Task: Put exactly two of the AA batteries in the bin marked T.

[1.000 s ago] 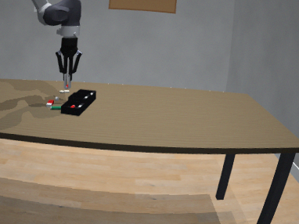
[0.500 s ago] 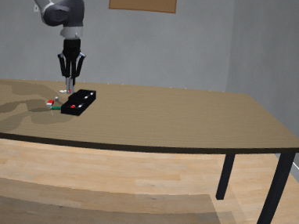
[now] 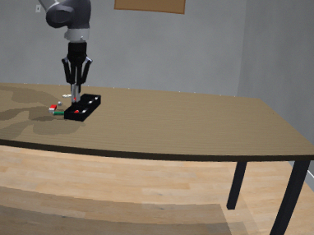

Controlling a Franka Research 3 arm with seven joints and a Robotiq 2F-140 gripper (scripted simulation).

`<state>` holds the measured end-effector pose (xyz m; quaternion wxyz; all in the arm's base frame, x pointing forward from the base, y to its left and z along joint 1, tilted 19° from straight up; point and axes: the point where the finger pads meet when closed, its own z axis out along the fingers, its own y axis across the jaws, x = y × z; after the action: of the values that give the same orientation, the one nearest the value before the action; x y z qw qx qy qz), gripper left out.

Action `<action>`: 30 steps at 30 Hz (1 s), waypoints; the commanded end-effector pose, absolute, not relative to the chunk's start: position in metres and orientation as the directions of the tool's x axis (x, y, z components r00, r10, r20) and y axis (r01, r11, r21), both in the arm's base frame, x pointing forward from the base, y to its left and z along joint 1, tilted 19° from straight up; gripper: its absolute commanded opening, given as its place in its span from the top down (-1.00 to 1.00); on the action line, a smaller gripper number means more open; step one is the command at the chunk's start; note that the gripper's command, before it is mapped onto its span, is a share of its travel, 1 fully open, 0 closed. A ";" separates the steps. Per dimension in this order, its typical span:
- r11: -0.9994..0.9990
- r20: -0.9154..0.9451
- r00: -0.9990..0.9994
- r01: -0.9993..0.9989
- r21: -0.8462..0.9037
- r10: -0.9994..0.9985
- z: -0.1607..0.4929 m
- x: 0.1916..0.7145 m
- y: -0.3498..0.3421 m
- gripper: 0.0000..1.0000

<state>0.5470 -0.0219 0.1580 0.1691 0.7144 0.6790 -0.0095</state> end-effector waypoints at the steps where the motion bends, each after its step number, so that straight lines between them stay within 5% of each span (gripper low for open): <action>1: 0.028 -0.252 0.026 0.978 0.206 0.967 0.156 0.545 -0.022 0.89; 30: 0.028 -0.252 0.026 0.978 0.206 0.967 0.155 0.543 -0.018 0.89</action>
<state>0.5449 -0.0191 0.1562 0.1658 0.6993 0.6952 -0.0141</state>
